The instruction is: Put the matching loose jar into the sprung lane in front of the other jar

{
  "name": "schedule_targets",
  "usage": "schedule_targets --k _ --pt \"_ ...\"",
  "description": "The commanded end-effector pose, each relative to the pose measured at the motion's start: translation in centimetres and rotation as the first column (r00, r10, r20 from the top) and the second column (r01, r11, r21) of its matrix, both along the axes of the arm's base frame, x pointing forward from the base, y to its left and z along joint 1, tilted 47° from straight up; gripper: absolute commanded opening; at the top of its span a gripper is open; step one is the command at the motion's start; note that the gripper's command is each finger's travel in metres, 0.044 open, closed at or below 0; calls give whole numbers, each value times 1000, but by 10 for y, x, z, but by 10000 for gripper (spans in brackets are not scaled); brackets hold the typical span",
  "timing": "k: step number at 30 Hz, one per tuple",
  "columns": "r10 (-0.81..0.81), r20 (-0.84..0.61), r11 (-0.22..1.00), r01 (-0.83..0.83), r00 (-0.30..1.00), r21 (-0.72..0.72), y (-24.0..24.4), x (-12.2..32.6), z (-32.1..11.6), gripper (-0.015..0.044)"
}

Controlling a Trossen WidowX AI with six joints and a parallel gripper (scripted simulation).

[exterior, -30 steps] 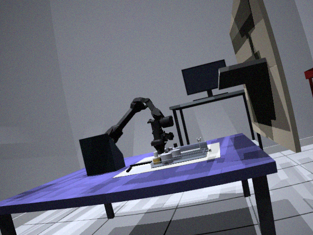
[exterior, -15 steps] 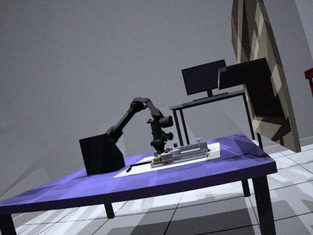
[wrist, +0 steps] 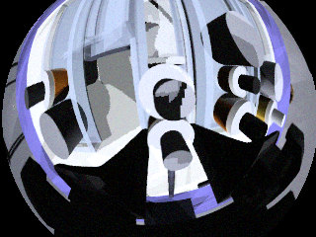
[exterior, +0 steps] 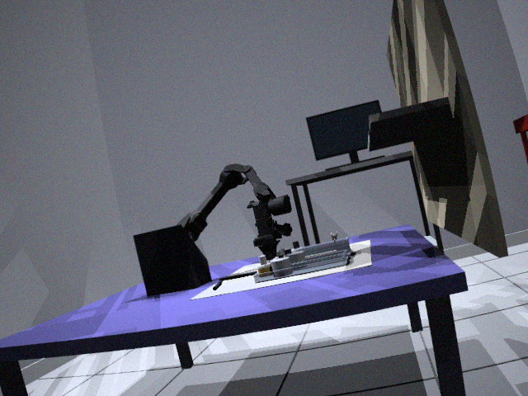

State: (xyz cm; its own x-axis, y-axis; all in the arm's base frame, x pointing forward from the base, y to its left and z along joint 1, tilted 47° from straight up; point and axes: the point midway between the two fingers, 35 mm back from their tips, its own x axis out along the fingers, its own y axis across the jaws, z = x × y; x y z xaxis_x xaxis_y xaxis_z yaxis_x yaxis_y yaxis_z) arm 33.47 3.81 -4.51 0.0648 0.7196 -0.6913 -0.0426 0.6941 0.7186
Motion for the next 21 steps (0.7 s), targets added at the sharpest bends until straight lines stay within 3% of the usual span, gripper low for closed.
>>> schedule_targets --k 1,9,19,21 --pt "4 6 1000 -4 1000 3 0 -1 0 0" --pt "4 6 1000 -4 1000 3 0 -1 0 0" --pt "4 6 1000 -4 1000 3 0 0 0 263" --pt "4 6 1000 -4 1000 3 0 0 0 278"
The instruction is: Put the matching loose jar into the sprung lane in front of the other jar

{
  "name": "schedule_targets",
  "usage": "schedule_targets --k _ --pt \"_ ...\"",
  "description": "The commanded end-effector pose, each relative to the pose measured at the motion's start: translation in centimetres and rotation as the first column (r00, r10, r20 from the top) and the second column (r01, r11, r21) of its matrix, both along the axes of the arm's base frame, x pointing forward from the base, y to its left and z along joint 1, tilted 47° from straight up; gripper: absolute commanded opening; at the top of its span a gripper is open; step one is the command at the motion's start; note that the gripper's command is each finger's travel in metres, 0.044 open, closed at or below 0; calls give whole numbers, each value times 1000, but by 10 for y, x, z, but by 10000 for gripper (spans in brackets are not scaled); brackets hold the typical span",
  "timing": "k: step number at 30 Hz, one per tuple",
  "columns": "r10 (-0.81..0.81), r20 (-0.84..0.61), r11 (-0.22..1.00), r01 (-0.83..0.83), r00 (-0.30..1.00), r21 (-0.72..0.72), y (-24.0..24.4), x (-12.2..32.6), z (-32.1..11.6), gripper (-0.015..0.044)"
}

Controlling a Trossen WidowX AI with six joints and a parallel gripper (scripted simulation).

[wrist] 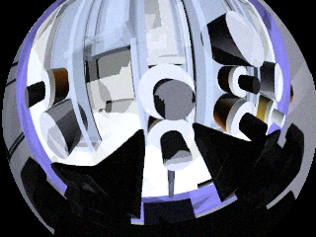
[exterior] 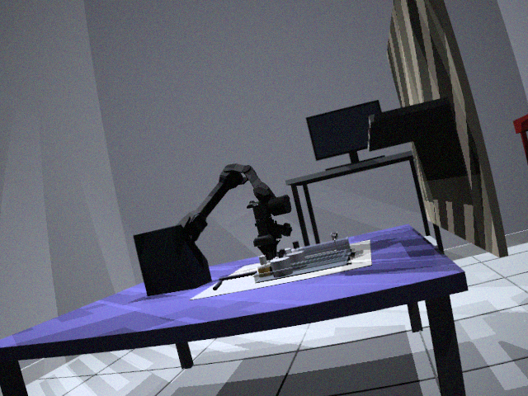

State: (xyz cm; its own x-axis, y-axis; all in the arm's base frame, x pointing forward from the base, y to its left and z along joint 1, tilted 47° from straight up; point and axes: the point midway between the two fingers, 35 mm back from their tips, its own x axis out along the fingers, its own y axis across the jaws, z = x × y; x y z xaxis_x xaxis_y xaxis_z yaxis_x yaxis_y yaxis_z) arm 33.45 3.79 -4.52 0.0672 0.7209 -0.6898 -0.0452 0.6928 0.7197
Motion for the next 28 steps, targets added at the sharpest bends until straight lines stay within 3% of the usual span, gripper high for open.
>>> schedule_targets --k 1,16,28 --pt "4 2 1000 -4 1000 1 0 0 0 278" --pt "4 2 1000 -4 1000 0 -15 -4 13 278" --pt "3 0 1000 -3 1000 -1 -16 -44 10 278"
